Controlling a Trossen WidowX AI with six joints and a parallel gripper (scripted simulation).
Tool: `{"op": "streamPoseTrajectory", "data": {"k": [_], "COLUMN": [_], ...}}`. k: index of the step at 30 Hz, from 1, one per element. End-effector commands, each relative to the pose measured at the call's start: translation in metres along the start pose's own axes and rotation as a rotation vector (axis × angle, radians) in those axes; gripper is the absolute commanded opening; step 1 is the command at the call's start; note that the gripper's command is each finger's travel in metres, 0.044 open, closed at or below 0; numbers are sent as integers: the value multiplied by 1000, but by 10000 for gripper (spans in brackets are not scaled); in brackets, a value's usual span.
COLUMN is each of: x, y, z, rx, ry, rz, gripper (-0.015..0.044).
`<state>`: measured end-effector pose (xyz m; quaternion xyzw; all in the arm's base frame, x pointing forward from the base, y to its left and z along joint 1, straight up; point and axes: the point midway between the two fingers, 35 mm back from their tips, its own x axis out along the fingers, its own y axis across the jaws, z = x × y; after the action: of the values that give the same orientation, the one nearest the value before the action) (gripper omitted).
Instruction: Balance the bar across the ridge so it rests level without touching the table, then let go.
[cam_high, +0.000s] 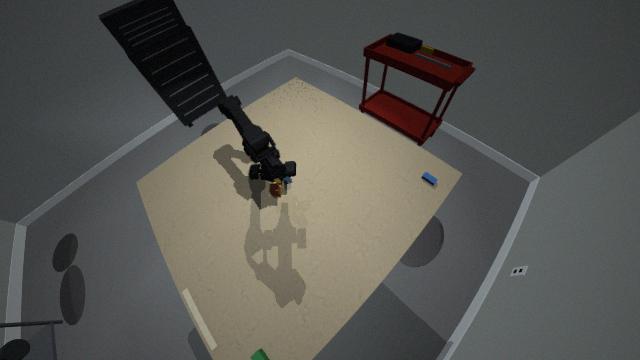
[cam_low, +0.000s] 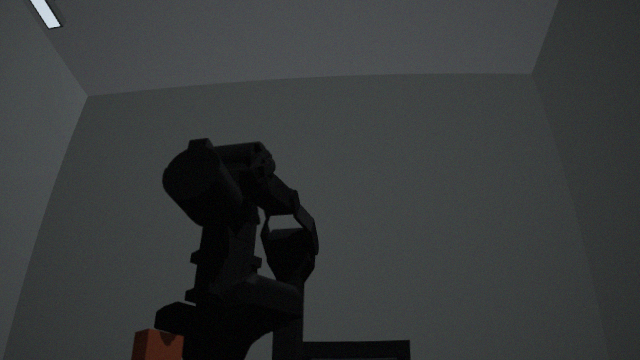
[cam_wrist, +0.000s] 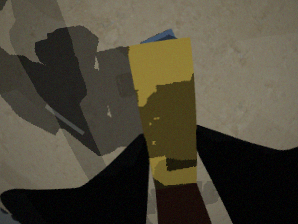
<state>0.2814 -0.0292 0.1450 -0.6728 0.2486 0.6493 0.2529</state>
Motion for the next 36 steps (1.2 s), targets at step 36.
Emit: {"op": "streamPoseTrajectory", "data": {"k": [36], "x": [22], "y": [-9], "z": [90], "rx": [-290], "ry": [-14], "rz": [-2], "gripper": [0]}}
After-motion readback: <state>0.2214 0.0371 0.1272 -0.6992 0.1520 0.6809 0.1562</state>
